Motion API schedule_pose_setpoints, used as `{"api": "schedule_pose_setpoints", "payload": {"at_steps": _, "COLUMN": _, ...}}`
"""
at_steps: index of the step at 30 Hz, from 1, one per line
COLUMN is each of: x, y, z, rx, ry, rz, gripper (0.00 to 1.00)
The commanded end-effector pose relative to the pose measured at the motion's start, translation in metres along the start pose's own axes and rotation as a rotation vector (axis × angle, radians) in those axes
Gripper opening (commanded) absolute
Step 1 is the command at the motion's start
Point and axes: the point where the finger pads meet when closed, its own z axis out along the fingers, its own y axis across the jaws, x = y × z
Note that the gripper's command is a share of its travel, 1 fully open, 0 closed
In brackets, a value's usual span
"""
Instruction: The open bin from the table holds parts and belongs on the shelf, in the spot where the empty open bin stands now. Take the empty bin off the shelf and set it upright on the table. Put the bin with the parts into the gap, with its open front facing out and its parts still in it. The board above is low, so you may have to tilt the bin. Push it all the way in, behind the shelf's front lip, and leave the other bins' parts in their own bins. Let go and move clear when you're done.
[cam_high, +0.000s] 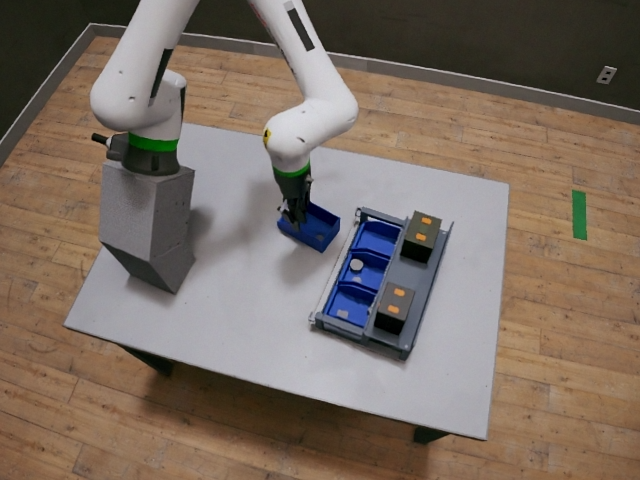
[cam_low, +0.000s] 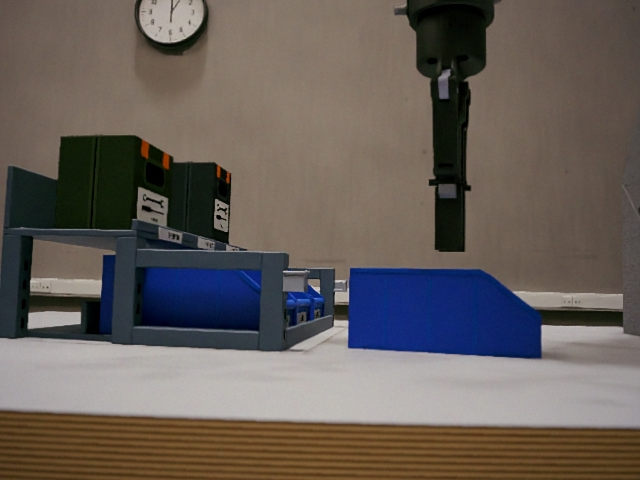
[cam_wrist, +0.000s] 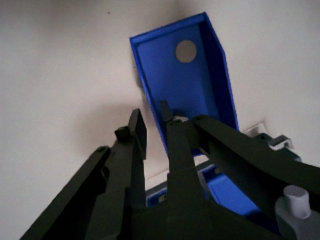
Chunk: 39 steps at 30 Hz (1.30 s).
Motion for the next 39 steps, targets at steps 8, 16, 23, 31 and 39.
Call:
{"api": "schedule_pose_setpoints", "payload": {"at_steps": 8, "x": -0.0006, "y": 0.0, "z": 0.0079, "rx": 0.0, "ry": -0.001, "rz": 0.0, "gripper": 0.24}}
{"api": "schedule_pose_setpoints", "payload": {"at_steps": 16, "x": -0.0005, "y": 0.0001, "z": 0.0108, "rx": 0.0, "ry": -0.001, "rz": 0.0, "gripper": 0.24}}
{"api": "schedule_pose_setpoints", "payload": {"at_steps": 23, "x": -0.0005, "y": 0.0001, "z": 0.0108, "rx": 0.0, "ry": -0.001, "rz": 0.0, "gripper": 0.24}}
{"api": "schedule_pose_setpoints", "payload": {"at_steps": 31, "x": -0.0005, "y": 0.0001, "z": 0.0108, "rx": 0.0, "ry": -0.001, "rz": 0.0, "gripper": 0.24}}
{"api": "schedule_pose_setpoints", "payload": {"at_steps": 39, "x": -0.0008, "y": 0.0, "z": 0.0108, "rx": 0.0, "ry": -0.001, "rz": 0.0, "gripper": 0.24}}
